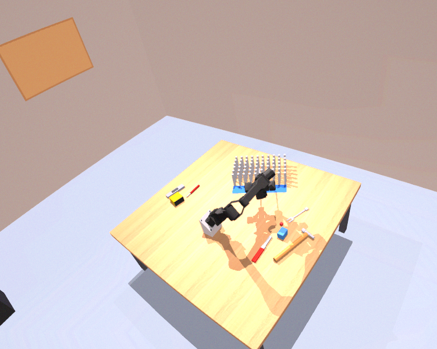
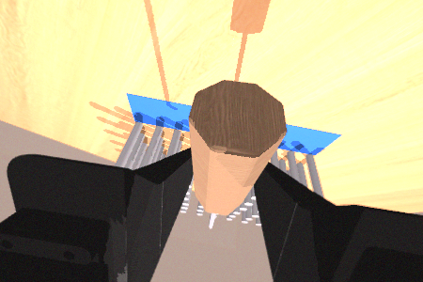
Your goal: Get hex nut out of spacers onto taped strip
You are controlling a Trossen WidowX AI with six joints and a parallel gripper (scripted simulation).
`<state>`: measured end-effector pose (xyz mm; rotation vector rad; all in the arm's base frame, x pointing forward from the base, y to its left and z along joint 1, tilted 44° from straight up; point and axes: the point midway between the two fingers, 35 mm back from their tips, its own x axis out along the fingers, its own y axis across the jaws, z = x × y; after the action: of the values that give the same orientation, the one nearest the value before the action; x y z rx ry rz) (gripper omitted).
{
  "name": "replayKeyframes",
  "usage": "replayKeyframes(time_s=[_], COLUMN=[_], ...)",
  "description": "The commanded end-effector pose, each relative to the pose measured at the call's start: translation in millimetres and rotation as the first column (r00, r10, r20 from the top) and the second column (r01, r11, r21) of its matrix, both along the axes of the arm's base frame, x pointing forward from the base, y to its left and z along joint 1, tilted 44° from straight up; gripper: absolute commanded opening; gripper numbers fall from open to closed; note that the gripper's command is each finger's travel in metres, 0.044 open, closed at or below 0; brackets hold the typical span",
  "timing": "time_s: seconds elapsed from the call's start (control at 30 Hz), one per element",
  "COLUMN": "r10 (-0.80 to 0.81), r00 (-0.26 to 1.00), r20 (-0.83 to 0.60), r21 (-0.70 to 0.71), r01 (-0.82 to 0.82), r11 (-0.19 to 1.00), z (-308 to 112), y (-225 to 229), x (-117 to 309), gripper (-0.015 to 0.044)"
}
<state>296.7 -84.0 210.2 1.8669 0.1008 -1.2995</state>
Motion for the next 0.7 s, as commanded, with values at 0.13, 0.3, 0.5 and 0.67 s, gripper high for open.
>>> replayKeyframes(time_s=[0.13,0.3,0.5,0.67], r10=[0.105,0.167,0.250,0.318], r00=[0.992,0.980,0.955,0.927], r20=[-0.067,-0.110,-0.160,-0.200], r21=[0.032,0.052,0.081,0.107], r01=[-0.103,-0.162,-0.240,-0.302], r11=[0.994,0.985,0.967,0.947], z=[-12.1,-22.9,-39.0,-54.0], y=[26.9,45.8,73.7,98.6], x=[32.6,49.9,68.1,80.9], gripper=[0.0000,0.0000,0.0000,0.0000])
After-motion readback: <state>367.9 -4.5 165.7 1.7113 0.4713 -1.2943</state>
